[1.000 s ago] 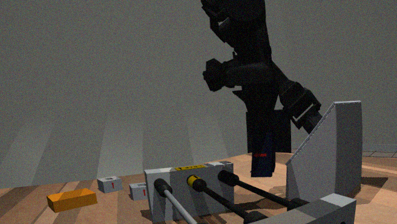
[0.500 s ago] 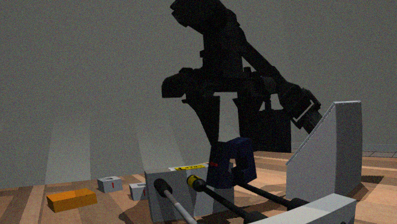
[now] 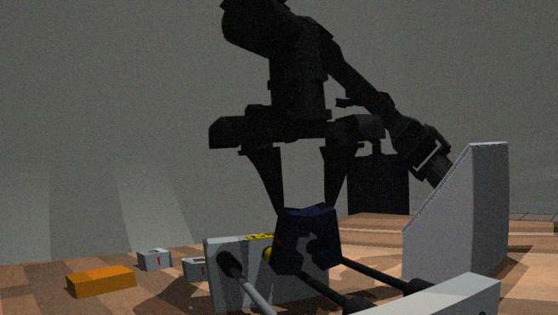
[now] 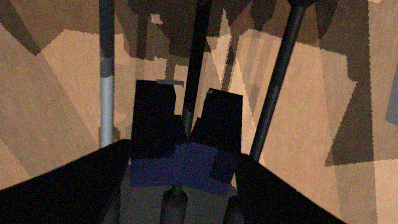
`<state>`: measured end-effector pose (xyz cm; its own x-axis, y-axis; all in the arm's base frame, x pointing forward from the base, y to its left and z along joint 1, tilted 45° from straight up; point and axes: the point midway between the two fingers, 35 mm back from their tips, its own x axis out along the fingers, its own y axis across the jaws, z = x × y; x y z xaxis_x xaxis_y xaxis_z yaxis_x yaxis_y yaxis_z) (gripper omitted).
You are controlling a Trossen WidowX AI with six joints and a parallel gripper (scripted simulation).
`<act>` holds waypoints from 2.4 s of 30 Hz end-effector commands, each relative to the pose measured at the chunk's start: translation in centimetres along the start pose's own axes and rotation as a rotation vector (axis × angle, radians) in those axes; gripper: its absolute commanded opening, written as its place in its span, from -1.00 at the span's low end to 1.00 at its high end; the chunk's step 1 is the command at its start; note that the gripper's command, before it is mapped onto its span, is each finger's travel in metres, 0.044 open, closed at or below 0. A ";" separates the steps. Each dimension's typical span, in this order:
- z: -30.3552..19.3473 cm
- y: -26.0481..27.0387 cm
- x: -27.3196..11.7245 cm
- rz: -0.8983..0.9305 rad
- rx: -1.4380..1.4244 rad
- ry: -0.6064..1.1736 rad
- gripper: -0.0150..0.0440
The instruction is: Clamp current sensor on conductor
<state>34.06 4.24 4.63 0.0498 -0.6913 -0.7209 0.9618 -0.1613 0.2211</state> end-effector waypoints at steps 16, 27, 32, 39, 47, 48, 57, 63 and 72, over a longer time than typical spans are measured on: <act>-0.1 0.0 3.4 -0.003 0.001 -0.010 -0.49; 0.0 -0.1 5.1 -0.002 0.001 -0.012 -0.49; 0.1 0.0 4.8 -0.001 0.010 -0.004 -0.49; 0.1 0.0 4.8 -0.001 0.010 -0.004 -0.49; 0.1 0.0 4.8 -0.001 0.010 -0.004 -0.49; 0.1 0.0 4.8 -0.001 0.010 -0.004 -0.49; 0.1 0.0 4.8 -0.001 0.010 -0.004 -0.49; 0.1 0.0 4.8 -0.001 0.010 -0.004 -0.49; 0.1 0.0 4.8 -0.001 0.010 -0.004 -0.49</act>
<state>34.28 0.89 1.20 0.0471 -0.6940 -0.7184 0.9597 -0.1680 0.2252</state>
